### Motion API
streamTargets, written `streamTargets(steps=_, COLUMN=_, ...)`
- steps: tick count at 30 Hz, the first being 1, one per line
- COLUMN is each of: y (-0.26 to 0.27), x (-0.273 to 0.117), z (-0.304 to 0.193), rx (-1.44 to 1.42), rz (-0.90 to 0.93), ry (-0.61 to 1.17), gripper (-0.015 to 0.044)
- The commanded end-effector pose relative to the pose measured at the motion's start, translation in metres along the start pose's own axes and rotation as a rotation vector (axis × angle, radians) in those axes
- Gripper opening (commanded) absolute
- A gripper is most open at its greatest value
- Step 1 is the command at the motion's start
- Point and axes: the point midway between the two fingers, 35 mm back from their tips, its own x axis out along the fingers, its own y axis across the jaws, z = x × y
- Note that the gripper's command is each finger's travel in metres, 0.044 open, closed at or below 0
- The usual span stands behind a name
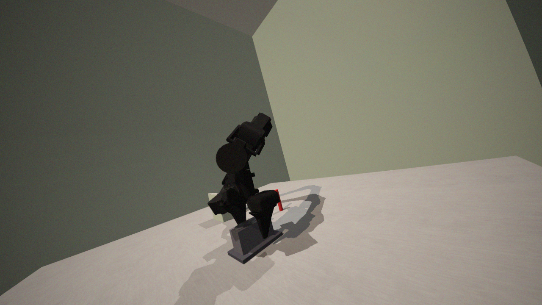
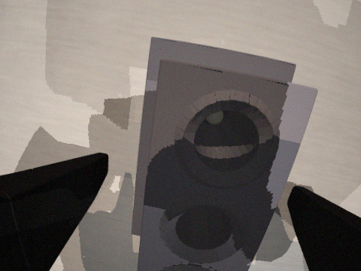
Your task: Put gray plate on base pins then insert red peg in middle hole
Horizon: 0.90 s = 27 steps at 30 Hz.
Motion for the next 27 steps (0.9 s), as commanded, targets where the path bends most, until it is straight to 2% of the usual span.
streamTargets(steps=1, y=0.0, x=-0.003, z=0.0, rx=-0.002, rz=-0.001, ry=-0.001, gripper=0.044)
streamTargets(steps=10, y=0.0, x=-0.115, z=0.002, rx=0.005, rz=-0.002, ry=0.0, gripper=0.044)
streamTargets(steps=18, y=0.006, x=-0.118, z=0.002, rx=0.001, rz=-0.002, ry=0.001, gripper=0.044)
streamTargets(steps=27, y=-0.033, x=-0.128, z=-0.105, rx=-0.198, rz=-0.004, ry=0.003, gripper=0.044)
